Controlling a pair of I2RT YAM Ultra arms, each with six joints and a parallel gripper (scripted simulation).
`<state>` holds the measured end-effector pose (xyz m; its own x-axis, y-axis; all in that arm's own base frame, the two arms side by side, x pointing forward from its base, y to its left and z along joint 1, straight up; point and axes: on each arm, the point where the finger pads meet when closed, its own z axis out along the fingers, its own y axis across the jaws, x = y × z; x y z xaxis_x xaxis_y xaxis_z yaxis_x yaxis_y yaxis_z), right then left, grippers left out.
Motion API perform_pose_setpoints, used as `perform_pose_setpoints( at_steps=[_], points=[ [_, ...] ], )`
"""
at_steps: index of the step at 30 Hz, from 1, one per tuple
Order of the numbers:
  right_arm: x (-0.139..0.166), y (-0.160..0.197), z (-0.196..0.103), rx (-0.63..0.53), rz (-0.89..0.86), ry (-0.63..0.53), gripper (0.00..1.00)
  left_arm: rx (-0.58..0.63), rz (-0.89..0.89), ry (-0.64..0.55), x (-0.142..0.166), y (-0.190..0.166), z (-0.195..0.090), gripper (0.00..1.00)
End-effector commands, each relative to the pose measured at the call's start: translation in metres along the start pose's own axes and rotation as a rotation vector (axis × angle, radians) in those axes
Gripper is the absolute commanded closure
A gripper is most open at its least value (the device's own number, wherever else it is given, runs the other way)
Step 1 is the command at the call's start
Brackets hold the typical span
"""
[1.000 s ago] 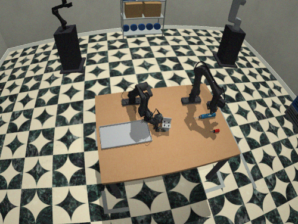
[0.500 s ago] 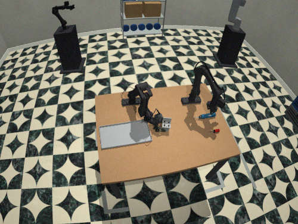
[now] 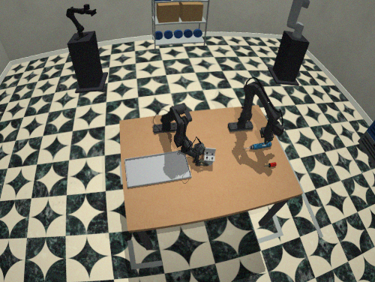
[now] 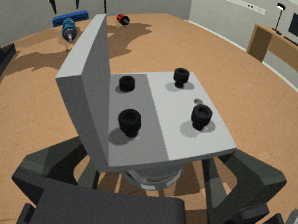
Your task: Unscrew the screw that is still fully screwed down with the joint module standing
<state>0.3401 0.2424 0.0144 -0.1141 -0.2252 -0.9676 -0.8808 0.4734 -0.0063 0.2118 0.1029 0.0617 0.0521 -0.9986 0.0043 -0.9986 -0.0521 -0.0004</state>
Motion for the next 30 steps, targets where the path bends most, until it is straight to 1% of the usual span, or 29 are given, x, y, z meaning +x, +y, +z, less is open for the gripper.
perform_pose_setpoints(
  at_steps=[1, 30],
  points=[
    [-0.0019, -0.0018, -0.0086, 0.019, 0.0, 0.008, 0.14, 0.012, -0.006, -0.004, -0.0003, -0.0023, -0.0027, 0.35],
    [-0.001, -0.0012, -0.0094, 0.017, 0.003, 0.009, 0.14, 0.012, -0.006, -0.004, -0.0003, -0.0023, -0.0027, 0.35]
  ],
)
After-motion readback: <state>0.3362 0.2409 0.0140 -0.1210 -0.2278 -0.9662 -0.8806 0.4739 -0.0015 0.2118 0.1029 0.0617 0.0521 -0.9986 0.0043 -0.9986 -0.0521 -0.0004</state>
